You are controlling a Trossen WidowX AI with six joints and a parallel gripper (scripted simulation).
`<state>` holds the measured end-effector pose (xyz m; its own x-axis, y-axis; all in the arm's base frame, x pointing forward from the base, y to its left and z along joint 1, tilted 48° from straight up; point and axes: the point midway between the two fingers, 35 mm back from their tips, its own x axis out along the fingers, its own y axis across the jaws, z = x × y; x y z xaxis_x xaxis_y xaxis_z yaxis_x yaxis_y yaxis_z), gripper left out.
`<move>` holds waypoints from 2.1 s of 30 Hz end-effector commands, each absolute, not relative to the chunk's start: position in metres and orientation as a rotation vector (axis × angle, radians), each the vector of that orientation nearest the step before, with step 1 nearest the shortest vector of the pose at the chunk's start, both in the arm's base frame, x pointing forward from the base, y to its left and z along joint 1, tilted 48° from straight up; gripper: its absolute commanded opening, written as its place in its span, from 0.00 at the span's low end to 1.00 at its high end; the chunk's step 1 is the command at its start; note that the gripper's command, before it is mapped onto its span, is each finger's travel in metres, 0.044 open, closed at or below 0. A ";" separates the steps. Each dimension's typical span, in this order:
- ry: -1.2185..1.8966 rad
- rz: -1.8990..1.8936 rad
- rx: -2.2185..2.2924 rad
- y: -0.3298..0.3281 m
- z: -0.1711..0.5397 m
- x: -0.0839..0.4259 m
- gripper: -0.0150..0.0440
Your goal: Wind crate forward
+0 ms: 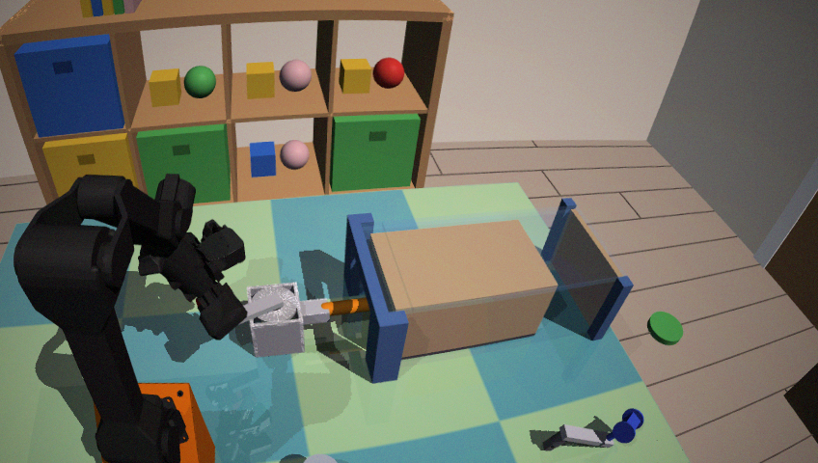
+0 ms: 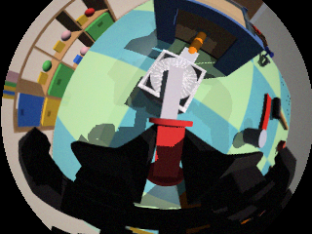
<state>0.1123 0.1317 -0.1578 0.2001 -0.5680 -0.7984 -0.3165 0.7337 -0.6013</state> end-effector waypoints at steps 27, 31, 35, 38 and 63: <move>1.389 -0.229 -0.822 0.096 -0.132 0.135 0.25; 1.389 -0.230 -0.822 0.093 -0.130 0.138 0.25; 1.388 -0.230 -0.823 0.090 -0.128 0.142 0.25; 1.388 -0.230 -0.823 0.088 -0.127 0.145 0.25; 1.386 -0.232 -0.824 0.074 -0.120 0.172 0.25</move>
<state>0.1641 0.0788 -0.1218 0.1963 -0.5878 -0.7848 -0.3223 0.7172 -0.6178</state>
